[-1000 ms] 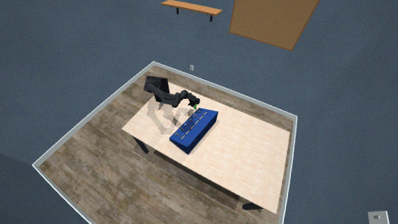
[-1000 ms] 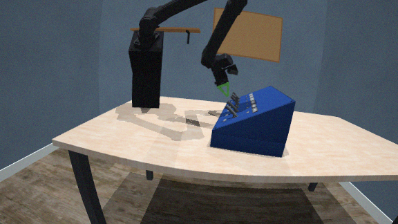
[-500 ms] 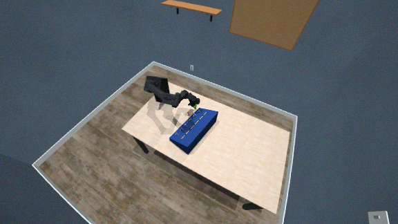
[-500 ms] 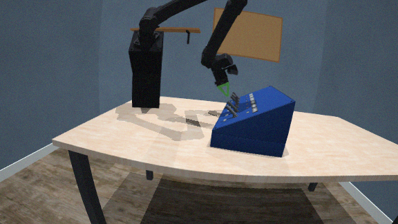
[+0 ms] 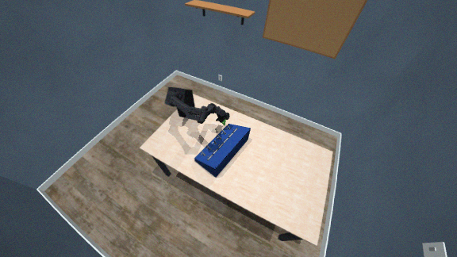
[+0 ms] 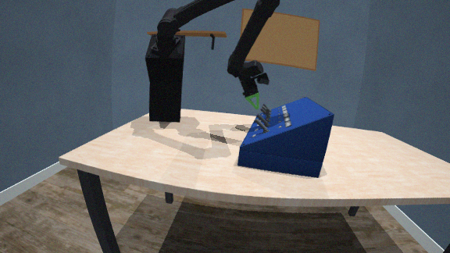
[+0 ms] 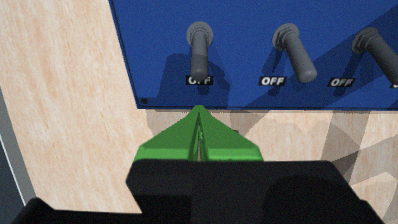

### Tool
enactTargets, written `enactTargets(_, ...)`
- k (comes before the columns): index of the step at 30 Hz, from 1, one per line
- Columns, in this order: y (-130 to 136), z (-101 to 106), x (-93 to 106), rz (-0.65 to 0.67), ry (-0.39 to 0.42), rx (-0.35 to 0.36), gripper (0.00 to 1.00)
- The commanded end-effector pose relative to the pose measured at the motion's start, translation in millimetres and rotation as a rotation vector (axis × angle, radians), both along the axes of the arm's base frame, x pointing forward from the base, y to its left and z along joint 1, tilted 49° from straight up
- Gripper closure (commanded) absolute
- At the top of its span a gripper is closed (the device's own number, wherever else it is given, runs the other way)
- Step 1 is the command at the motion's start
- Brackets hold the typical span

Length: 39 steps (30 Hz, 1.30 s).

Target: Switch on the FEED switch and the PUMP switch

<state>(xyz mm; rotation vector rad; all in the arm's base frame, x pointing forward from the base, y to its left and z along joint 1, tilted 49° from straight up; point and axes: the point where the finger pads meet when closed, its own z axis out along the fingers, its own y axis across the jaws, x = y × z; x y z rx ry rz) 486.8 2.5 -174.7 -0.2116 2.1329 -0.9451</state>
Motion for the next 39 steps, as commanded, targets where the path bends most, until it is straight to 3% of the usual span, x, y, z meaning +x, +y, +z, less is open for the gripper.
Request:
enactTargets(1, 0.5, 1.0, 2.7, 0.006, -0.014, -0.001, 1.00)
enactTargets(39, -2.3, 2.4, 6.1, 0.000, -0.019, 0.000, 1.00)
